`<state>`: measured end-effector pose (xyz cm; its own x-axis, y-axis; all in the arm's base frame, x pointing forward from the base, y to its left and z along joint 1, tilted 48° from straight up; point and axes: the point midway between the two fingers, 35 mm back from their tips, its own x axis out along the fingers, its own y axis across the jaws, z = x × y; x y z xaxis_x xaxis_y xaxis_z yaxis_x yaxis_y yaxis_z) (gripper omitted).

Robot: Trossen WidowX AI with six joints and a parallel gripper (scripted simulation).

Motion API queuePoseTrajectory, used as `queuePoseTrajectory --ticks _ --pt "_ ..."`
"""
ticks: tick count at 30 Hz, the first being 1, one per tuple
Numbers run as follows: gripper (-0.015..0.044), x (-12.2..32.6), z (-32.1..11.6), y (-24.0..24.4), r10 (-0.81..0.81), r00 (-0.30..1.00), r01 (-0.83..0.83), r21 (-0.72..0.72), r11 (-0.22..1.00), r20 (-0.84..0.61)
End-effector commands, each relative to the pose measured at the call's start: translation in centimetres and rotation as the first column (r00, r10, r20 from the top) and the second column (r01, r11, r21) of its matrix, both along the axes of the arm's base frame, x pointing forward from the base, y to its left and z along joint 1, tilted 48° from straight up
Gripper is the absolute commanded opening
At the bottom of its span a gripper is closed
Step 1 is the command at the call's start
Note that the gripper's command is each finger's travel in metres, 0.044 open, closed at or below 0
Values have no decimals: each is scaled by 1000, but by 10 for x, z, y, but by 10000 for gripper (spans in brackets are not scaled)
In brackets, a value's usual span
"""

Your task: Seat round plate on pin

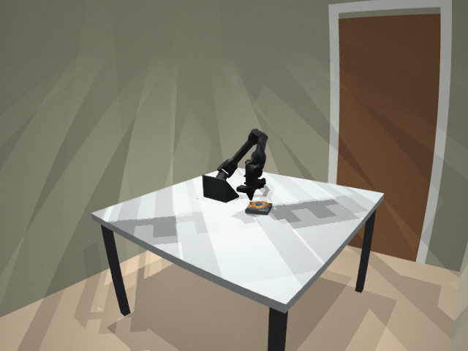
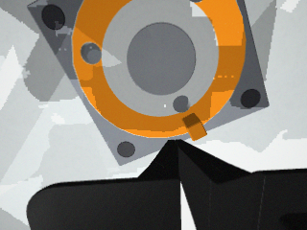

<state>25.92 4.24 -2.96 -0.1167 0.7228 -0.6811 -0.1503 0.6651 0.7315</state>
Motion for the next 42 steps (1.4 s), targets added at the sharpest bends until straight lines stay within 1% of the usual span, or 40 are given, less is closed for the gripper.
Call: queuePoseTrajectory --ticks 1,42 --pt "0 -3 -6 8 -8 1000 8 6 1000 -4" --pt "0 22 -32 -13 -8 1000 8 5 1000 -2"
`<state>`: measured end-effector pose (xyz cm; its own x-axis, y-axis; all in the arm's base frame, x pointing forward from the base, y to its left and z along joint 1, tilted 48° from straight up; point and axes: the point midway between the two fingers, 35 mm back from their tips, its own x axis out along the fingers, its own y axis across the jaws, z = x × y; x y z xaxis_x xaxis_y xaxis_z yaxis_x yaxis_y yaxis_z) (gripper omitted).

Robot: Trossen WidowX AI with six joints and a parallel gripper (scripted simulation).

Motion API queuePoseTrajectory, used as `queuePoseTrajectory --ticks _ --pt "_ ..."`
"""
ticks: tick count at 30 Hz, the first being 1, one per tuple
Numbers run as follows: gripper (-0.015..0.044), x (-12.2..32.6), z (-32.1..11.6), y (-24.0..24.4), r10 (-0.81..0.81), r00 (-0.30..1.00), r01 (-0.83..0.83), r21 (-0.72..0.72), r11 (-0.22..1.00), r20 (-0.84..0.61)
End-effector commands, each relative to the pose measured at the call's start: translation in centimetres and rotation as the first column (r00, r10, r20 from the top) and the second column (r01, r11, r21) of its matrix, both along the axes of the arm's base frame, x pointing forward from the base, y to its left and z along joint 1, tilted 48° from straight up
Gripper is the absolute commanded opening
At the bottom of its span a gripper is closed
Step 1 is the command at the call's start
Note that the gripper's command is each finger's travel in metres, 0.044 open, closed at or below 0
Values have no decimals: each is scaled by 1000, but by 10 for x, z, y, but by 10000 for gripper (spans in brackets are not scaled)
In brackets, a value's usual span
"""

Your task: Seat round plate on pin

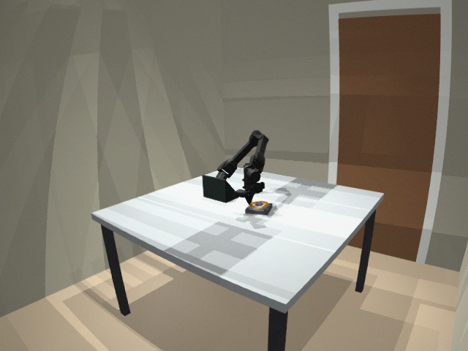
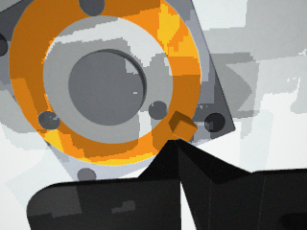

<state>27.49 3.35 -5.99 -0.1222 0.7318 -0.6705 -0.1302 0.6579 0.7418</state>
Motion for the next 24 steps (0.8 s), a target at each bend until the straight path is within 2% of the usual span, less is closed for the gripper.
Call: queuePoseTrajectory --ticks 1,24 --pt "0 8 -3 -4 2 1000 -2 -7 1000 16" --pt "0 26 -7 -6 2 1000 -2 -7 1000 17"
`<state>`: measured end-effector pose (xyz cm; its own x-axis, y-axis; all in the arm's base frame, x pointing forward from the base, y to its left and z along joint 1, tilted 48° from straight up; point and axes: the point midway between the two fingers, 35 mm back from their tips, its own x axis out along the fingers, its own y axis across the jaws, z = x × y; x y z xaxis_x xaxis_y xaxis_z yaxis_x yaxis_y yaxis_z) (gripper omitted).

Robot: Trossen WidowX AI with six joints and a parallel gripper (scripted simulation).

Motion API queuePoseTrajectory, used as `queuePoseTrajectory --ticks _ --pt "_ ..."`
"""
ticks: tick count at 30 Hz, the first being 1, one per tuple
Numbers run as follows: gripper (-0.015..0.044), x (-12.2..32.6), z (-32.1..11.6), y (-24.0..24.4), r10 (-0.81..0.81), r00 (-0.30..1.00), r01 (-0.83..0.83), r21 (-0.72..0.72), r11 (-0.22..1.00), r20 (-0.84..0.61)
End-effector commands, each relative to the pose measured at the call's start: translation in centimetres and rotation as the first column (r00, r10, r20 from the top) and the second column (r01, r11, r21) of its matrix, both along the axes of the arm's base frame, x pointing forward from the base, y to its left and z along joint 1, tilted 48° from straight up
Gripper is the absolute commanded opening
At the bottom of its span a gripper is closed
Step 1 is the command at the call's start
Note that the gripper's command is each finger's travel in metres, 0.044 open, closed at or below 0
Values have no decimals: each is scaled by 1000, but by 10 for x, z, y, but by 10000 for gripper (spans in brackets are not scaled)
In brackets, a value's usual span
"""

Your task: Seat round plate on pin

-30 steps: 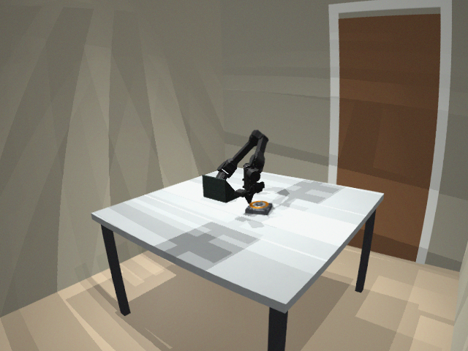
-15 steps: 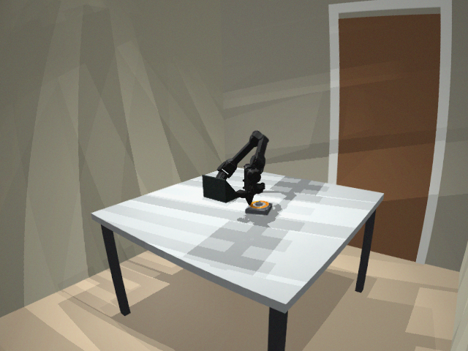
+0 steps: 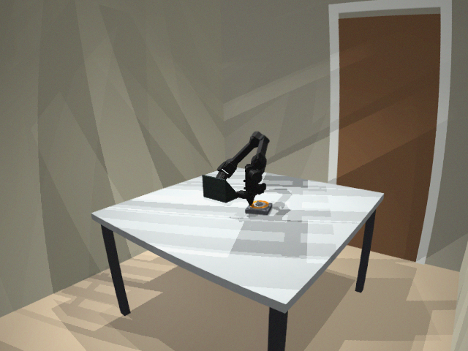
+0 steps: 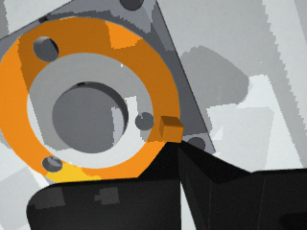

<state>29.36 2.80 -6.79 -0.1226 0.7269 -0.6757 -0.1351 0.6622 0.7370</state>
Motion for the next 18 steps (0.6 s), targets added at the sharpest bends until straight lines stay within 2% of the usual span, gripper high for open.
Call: queuePoseTrajectory --ticks 1,18 --pt "0 7 1 -1 -2 1000 2 -1 1000 14" --pt "0 15 0 0 -2 1000 2 0 1000 14"
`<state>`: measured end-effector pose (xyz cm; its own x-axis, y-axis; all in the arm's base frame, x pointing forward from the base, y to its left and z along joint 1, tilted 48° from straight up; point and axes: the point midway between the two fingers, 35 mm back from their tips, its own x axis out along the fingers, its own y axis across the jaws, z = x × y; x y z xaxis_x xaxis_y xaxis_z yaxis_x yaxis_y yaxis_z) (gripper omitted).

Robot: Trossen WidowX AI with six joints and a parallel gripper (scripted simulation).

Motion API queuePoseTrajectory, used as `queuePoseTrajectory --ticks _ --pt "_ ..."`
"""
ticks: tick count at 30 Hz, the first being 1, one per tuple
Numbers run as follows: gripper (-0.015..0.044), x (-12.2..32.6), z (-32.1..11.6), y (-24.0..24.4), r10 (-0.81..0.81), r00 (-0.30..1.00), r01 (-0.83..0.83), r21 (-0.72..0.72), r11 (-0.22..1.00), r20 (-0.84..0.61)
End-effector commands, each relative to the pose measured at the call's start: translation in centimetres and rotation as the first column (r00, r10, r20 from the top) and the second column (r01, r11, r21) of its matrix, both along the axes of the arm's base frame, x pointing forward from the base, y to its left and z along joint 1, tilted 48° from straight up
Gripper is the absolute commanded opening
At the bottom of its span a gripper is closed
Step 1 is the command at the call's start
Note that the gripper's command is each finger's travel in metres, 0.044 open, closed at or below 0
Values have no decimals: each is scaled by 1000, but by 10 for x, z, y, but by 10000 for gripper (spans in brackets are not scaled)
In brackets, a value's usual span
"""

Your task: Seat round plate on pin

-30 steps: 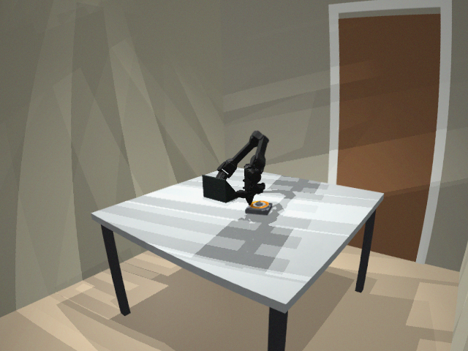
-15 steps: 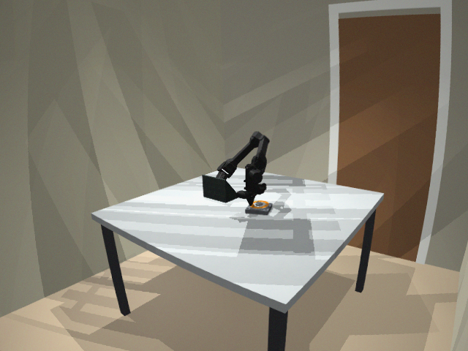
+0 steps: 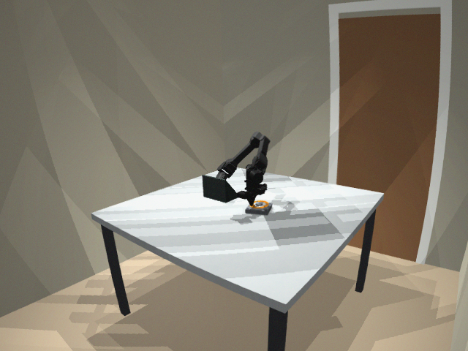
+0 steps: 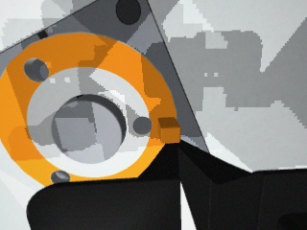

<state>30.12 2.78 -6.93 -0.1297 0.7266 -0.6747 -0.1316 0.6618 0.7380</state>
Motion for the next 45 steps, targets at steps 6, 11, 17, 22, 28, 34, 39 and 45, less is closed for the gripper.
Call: queuePoseTrajectory --ticks 6,11,17,22,28,34,39,45 --pt "0 8 1 0 -4 1000 4 -1 1000 22" --pt "0 9 1 0 -4 1000 4 0 1000 22" --pt "0 14 1 0 -4 1000 4 0 1000 22" --pt "0 18 1 1 -4 1000 4 0 1000 22" --pt "0 23 2 2 -4 1000 4 0 1000 22" --pt "0 29 4 4 -4 1000 4 0 1000 23" --pt "0 33 5 6 -4 1000 4 0 1000 23" --pt "0 39 8 10 -4 1000 4 0 1000 23"
